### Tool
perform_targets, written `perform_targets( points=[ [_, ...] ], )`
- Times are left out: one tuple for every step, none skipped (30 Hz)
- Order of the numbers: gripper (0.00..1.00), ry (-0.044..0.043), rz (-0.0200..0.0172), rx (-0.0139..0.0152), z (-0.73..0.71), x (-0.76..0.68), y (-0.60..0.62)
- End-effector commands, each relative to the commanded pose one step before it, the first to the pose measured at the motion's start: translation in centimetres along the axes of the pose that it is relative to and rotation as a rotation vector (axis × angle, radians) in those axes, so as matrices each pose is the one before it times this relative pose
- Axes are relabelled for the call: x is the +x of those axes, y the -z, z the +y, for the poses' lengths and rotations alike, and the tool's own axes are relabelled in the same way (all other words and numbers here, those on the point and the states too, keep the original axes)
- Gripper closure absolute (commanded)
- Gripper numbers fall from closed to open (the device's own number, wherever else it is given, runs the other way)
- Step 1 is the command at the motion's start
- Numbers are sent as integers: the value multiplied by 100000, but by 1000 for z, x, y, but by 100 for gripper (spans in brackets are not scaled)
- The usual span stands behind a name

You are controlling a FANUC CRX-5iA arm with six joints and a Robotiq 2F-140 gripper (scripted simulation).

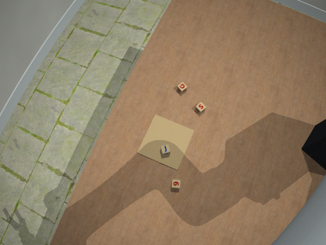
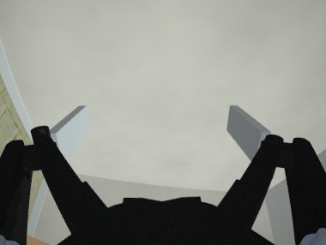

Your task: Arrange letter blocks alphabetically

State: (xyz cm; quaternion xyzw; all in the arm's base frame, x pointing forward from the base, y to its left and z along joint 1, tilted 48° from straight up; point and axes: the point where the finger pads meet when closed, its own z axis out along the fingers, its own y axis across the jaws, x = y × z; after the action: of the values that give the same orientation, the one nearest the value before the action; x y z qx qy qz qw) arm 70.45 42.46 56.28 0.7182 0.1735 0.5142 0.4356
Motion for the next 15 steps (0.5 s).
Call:
perform_targets(
  points=[
    [0, 264, -10524, 4008, 1180, -4437, -4090],
    [0, -21, -2067, 815, 233, -807, -779],
    [0, -33, -2113, 852, 241, -823, -792],
    [0, -45, -2094, 865, 242, -813, -780],
    [0, -58, -2110, 892, 247, -818, -782],
    [0, -71, -2127, 921, 251, -823, -784],
    [0, -81, -2050, 909, 245, -791, -751],
    [0, -97, -2132, 968, 257, -822, -777],
    [0, -109, -2113, 983, 258, -813, -765],
    [0, -124, -2147, 1025, 264, -826, -772],
    [0, -132, -2075, 1015, 258, -797, -742],
    [0, -144, -2060, 1033, 258, -791, -732],
    [0, 0, 0, 0, 0, 0, 0],
    [0, 0, 0, 0, 0, 0, 0],
    [0, -515, -6245, 3294, 765, -2445, -2146]
  ],
)
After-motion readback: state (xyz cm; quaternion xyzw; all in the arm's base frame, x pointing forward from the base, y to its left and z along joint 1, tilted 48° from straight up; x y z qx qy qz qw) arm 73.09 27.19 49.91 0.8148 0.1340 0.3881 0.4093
